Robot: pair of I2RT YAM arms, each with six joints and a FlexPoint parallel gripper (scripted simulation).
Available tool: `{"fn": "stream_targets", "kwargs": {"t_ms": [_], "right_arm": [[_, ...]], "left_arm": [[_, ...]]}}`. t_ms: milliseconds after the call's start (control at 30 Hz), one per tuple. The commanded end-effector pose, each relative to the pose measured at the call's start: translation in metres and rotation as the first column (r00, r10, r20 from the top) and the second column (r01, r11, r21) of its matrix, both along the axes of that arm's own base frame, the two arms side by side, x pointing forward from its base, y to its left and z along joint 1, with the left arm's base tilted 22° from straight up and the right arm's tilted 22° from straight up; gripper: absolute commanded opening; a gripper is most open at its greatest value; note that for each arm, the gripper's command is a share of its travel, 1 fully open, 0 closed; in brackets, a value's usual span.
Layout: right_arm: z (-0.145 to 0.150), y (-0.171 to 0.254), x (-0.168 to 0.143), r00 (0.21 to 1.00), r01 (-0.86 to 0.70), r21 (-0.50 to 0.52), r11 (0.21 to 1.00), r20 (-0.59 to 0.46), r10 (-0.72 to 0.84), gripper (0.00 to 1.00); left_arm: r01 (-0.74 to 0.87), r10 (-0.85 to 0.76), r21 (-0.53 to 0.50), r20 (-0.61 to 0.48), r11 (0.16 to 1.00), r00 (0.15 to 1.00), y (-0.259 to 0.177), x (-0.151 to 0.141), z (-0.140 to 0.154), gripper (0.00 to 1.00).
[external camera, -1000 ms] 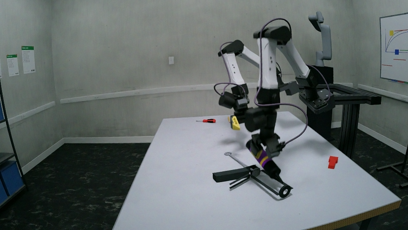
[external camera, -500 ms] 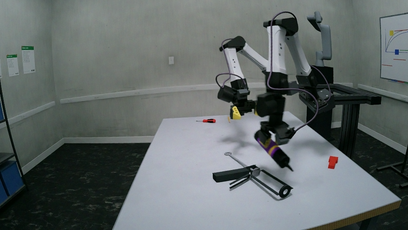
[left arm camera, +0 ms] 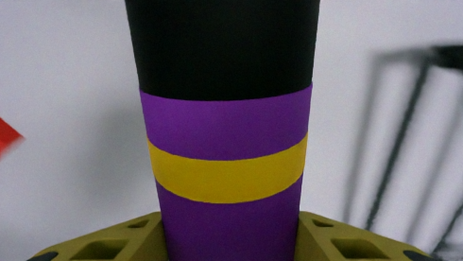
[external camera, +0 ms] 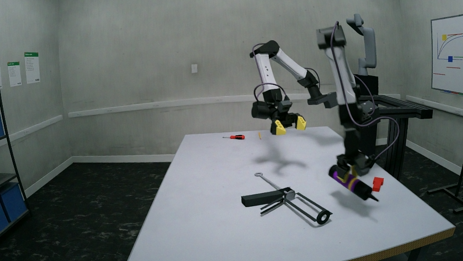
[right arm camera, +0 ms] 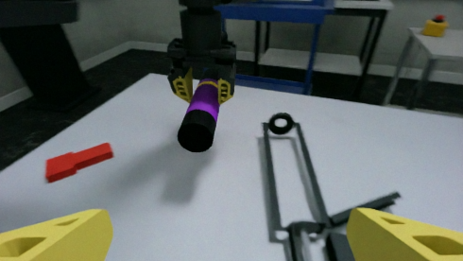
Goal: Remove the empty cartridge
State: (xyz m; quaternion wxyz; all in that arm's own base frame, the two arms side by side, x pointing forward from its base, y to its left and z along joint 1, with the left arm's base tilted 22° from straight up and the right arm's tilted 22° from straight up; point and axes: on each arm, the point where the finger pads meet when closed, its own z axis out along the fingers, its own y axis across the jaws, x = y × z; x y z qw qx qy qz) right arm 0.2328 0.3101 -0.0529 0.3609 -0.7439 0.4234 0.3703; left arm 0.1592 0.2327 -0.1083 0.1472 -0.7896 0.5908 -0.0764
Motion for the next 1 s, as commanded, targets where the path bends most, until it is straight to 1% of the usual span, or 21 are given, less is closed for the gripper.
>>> {"fn": "stream_targets", "kwargs": {"t_ms": [0, 167, 333, 433, 467, 900, 967], "right_arm": [[0.005, 0.002, -0.020, 0.996, -0.092, 0.001, 0.996, 0.000, 0.092, 1.00], [0.001, 0.003, -0.033, 0.991, -0.137, -0.011, 0.990, -0.006, 0.137, 1.00], [-0.004, 0.003, -0.036, 0.989, -0.148, -0.027, 0.989, -0.004, 0.148, 1.00], [-0.010, 0.005, -0.041, 0.987, -0.160, -0.041, 0.986, -0.013, 0.159, 1.00], [-0.010, 0.006, -0.041, 0.987, -0.160, -0.041, 0.986, -0.009, 0.160, 1.00], [-0.014, 0.019, -0.046, 0.985, -0.173, -0.052, 0.984, 0.008, 0.173, 1.00], [-0.015, 0.022, -0.047, 0.985, -0.174, -0.053, 0.983, 0.010, 0.175, 1.00]], "left_arm": [[0.056, -0.062, 0.133, 0.048, 0.990, 0.997, 0.032, -0.008, -0.011, 0.37], [0.020, -0.025, 0.139, 0.034, 0.990, 0.999, 0.047, -0.033, -0.030, 0.37], [0.006, -0.010, 0.131, 0.029, 0.991, 1.000, 0.048, -0.040, -0.036, 0.37], [-0.015, 0.012, 0.102, 0.025, 0.995, 1.000, 0.042, -0.045, -0.039, 0.37], [-0.015, 0.012, 0.118, 0.029, 0.993, 1.000, 0.046, -0.044, -0.035, 0.37], [-0.017, 0.015, 0.120, 0.023, 0.993, 1.000, 0.047, -0.045, -0.035, 0.37], [-0.010, 0.006, 0.140, 0.029, 0.990, 1.000, 0.058, -0.042, -0.027, 0.37]]}}
